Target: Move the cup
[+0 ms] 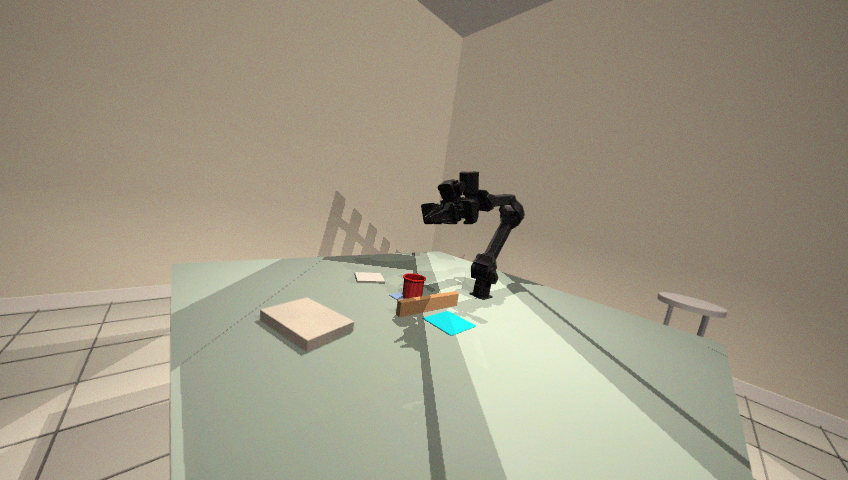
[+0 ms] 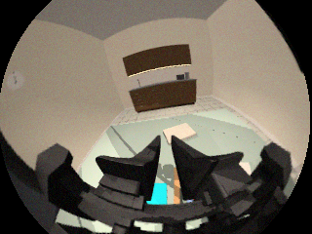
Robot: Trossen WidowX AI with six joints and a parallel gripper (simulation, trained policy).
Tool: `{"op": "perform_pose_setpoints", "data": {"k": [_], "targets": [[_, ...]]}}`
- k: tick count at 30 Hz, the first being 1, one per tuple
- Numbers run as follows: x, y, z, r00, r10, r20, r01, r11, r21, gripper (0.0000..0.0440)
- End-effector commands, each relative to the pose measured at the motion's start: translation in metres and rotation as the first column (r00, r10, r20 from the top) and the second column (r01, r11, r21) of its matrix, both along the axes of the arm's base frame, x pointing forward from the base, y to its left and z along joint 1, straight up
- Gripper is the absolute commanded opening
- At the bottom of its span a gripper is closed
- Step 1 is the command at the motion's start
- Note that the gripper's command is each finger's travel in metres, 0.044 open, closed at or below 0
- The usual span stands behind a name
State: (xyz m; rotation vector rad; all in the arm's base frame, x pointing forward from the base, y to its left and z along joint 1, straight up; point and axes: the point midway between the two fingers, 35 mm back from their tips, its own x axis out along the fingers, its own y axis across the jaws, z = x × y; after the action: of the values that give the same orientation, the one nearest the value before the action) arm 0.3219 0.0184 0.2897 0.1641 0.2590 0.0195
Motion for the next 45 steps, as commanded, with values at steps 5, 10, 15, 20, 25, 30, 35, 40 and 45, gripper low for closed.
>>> {"op": "perform_pose_setpoints", "data": {"k": [5,10,15,20,25,30,35,40,45], "targets": [[0.002,0.008,-0.005,0.995,0.006,-0.104,-0.001,0.999,0.044,0.0073],[0.003,0.013,-0.012,0.982,0.01,-0.186,0.003,0.998,0.065,0.0071],[0.002,0.017,-0.02,0.963,0.011,-0.269,0.01,0.997,0.077,0.0073],[0.002,0.02,-0.028,0.937,0.01,-0.35,0.019,0.997,0.079,0.0077],[0.0,0.022,-0.036,0.903,0.006,-0.429,0.028,0.997,0.072,0.0082],[-0.002,0.022,-0.045,0.864,-0.001,-0.504,0.034,0.998,0.057,0.0088],[-0.005,0.021,-0.053,0.818,-0.01,-0.575,0.037,0.999,0.037,0.0095],[-0.009,0.019,-0.06,0.768,-0.02,-0.64,0.037,0.999,0.014,0.0103],[-0.013,0.016,-0.067,0.714,-0.031,-0.7,0.032,0.999,-0.011,0.011]]}}
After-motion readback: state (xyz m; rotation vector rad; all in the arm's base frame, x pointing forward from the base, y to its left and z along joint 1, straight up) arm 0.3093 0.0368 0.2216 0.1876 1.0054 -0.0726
